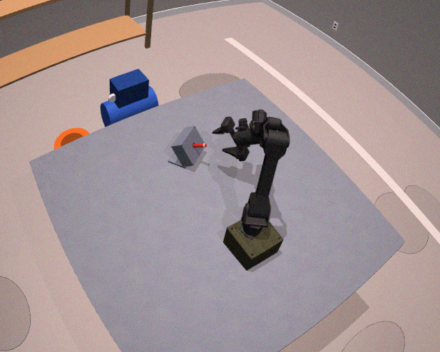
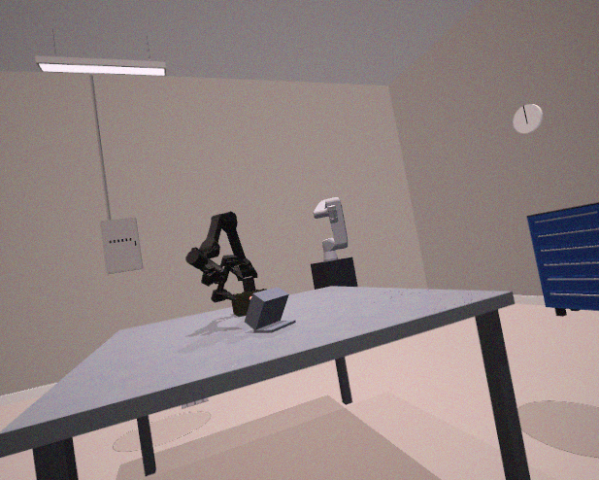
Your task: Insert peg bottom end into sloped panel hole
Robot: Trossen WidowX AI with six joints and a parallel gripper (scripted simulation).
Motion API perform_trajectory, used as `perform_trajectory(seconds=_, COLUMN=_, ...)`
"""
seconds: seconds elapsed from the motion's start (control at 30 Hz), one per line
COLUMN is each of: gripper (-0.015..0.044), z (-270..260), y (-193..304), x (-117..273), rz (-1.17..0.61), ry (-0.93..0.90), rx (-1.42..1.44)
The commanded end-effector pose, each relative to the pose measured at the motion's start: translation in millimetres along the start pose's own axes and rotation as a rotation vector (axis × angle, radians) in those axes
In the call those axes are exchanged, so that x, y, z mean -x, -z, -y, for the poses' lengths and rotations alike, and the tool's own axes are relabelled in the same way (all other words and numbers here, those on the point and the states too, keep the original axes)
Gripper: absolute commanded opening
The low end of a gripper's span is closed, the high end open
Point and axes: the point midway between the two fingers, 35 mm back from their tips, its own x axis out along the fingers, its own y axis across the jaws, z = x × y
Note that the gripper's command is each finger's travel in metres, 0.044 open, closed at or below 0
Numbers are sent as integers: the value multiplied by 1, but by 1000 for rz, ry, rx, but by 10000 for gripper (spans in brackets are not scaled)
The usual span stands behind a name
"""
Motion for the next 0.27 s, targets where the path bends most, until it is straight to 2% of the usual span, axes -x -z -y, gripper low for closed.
perform_trajectory(seconds=0.0, gripper=440, z=0, y=0, x=8, rz=-1, ry=-2, rx=3)
perform_trajectory(seconds=0.23, gripper=440, z=0, y=0, x=11, rz=-1, ry=-2, rx=3)
